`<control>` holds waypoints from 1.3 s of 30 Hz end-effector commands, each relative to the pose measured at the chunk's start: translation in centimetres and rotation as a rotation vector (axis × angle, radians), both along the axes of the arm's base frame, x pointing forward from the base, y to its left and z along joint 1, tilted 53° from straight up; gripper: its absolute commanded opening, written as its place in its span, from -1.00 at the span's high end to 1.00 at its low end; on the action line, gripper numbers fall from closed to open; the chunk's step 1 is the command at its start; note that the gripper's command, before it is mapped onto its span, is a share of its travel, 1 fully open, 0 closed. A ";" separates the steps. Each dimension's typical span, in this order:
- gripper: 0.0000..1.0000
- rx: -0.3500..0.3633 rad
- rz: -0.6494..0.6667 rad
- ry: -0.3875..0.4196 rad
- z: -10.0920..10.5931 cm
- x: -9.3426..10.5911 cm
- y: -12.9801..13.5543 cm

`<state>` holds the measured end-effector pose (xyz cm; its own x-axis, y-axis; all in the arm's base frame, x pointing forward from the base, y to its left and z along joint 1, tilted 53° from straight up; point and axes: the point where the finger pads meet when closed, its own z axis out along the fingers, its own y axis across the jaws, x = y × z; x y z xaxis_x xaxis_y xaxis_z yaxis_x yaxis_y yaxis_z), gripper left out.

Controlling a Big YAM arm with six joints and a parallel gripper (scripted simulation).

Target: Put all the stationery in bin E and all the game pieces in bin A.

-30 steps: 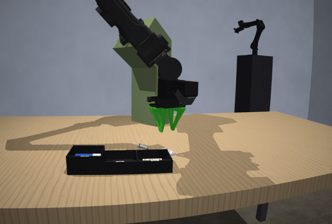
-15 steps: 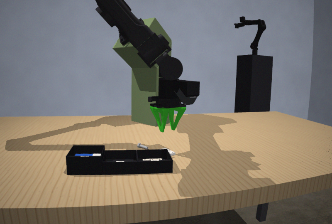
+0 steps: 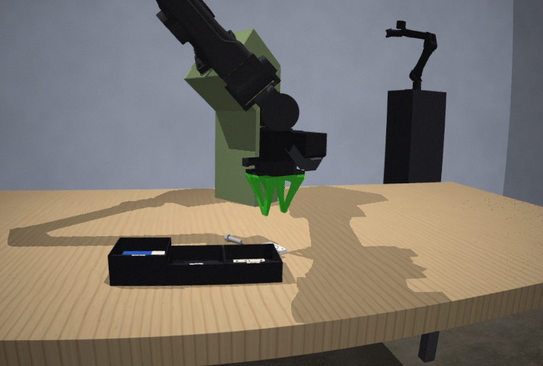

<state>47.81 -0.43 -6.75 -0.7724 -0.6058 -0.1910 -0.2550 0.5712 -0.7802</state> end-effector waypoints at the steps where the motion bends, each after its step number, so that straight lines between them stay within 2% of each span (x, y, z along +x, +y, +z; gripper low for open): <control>1: 0.19 -0.007 0.027 0.015 -0.8 -0.8 1.1; 6: 0.19 -0.006 0.026 0.014 -0.7 -0.7 1.1; 7: 0.19 -0.004 0.001 0.002 -0.6 0.4 -0.5; 9: 0.19 -0.004 0.001 0.002 -0.6 0.4 -0.5; 22: 0.19 -0.004 0.002 0.003 -3.6 3.0 -3.8; 26: 0.19 -0.005 0.002 0.003 -3.6 3.1 -3.8; 27: 0.19 -0.004 0.023 -0.014 -2.3 3.1 -2.6; 30: 0.19 -0.006 0.033 -0.005 -2.3 3.7 -2.0; 32: 0.19 -0.008 0.035 0.008 -2.9 3.4 -1.8; 34: 0.19 -0.008 0.030 0.020 -3.4 2.8 -1.9; 37: 0.19 -0.006 0.001 0.008 -3.8 3.5 -3.8; 39: 0.19 -0.005 0.002 0.003 -3.9 3.7 -3.9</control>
